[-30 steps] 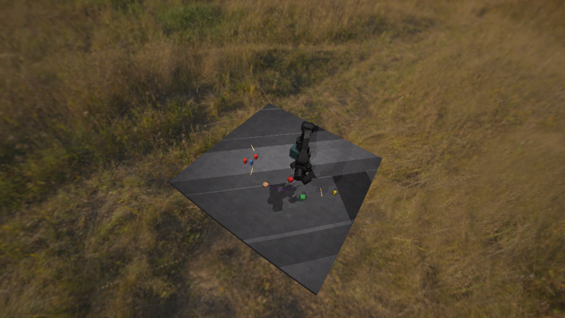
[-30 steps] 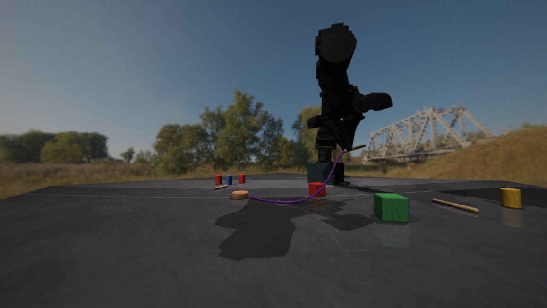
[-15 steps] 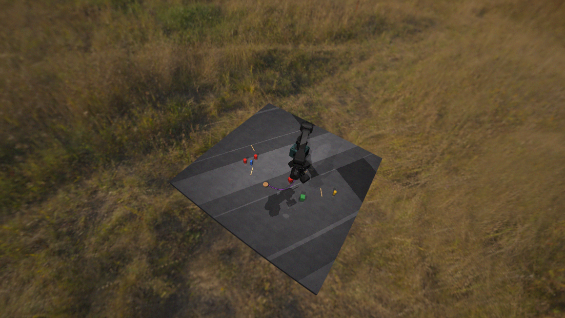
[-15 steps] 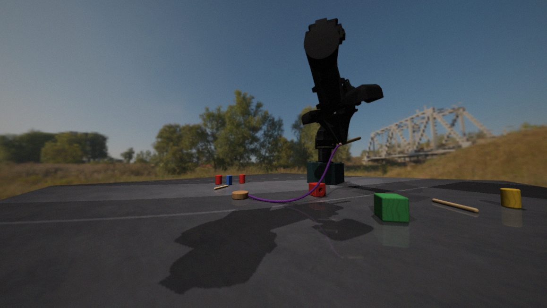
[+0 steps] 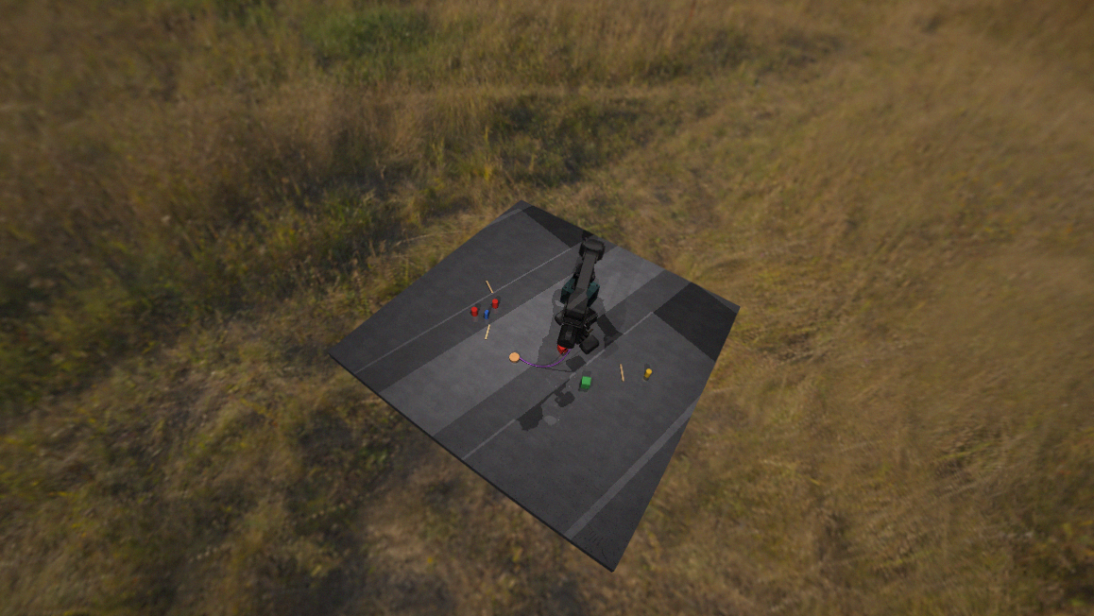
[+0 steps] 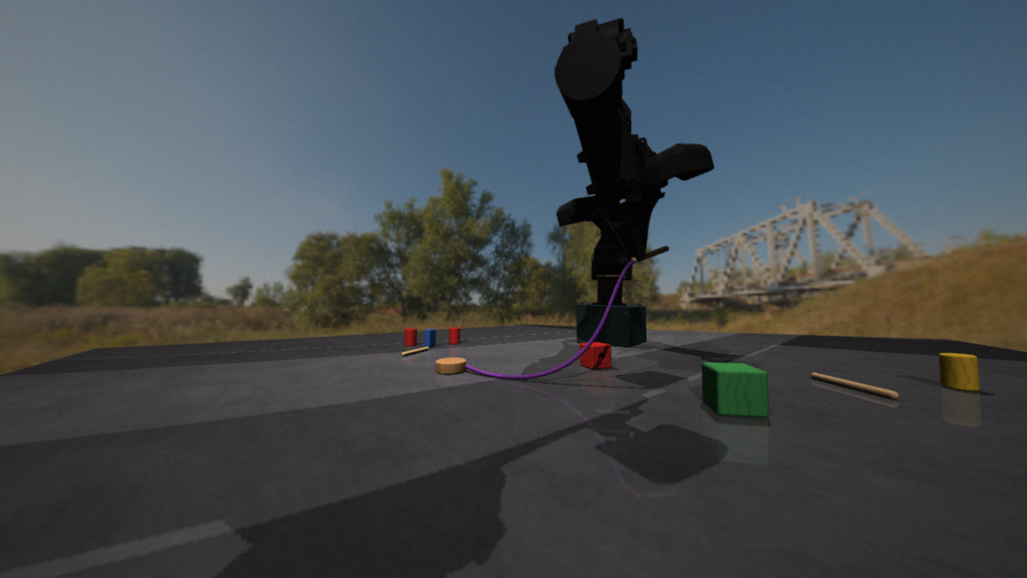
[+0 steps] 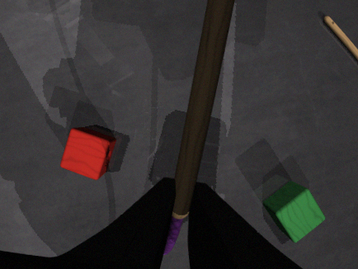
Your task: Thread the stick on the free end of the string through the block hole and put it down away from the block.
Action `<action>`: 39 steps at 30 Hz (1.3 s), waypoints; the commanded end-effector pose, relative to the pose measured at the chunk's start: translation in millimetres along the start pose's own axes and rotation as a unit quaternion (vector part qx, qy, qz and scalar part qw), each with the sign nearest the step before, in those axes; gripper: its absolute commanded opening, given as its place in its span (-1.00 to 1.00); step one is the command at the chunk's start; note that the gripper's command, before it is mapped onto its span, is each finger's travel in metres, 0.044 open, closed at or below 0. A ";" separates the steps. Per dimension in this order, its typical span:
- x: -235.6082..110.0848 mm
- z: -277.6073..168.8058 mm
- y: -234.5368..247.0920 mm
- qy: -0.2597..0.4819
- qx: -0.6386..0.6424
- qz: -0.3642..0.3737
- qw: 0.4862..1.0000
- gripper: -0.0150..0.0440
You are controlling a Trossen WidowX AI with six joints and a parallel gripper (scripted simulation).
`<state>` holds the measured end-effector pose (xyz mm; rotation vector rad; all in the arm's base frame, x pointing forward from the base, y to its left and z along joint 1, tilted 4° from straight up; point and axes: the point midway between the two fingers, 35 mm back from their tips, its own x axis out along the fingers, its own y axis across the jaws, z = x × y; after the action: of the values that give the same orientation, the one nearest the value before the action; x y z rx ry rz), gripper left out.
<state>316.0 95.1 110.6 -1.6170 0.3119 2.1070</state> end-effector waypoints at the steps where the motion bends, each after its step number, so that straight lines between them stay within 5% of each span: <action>1: -2.3 -4.5 -6.7 0.002 -0.058 0.018 0.998 -0.49; 28: -9.1 -23.6 -33.0 0.001 -0.307 0.097 0.947 -0.49; 39: -9.3 -24.0 -33.3 0.006 -0.268 0.098 0.958 -0.49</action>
<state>353.2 111.4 114.8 -1.9729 -0.1978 2.5055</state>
